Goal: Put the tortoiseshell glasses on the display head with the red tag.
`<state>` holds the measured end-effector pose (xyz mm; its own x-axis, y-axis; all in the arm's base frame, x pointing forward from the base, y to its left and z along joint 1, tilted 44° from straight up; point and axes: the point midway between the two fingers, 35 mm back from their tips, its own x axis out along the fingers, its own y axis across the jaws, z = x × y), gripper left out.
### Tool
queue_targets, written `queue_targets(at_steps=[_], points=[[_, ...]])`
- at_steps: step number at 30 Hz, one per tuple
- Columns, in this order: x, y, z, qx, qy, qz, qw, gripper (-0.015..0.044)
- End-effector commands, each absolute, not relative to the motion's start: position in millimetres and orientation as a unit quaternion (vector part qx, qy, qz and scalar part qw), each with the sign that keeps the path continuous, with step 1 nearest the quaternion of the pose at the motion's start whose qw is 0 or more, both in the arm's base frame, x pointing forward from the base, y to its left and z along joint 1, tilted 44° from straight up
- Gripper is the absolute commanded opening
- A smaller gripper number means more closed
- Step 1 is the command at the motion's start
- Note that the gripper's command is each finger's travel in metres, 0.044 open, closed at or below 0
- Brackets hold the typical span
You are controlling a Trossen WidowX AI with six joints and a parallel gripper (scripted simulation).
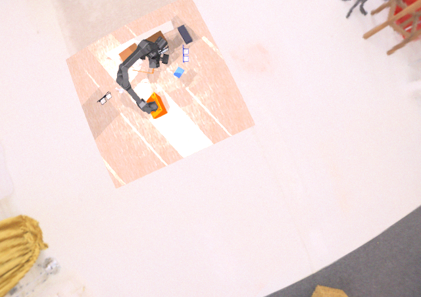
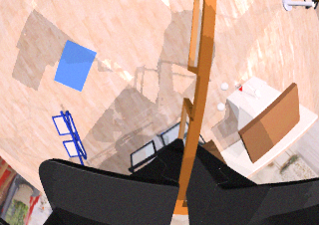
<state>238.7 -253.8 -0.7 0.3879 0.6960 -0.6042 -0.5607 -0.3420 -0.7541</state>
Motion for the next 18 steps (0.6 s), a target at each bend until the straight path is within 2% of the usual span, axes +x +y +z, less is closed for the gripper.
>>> queue_targets(at_steps=[1, 18], points=[[218.0, -258.1, -11.2, -0.580, -0.038, 0.542, 0.607, 0.0000], [127.4, -265.7, -46.8, -0.463, 0.030, 0.458, 0.758, 0.0000]])
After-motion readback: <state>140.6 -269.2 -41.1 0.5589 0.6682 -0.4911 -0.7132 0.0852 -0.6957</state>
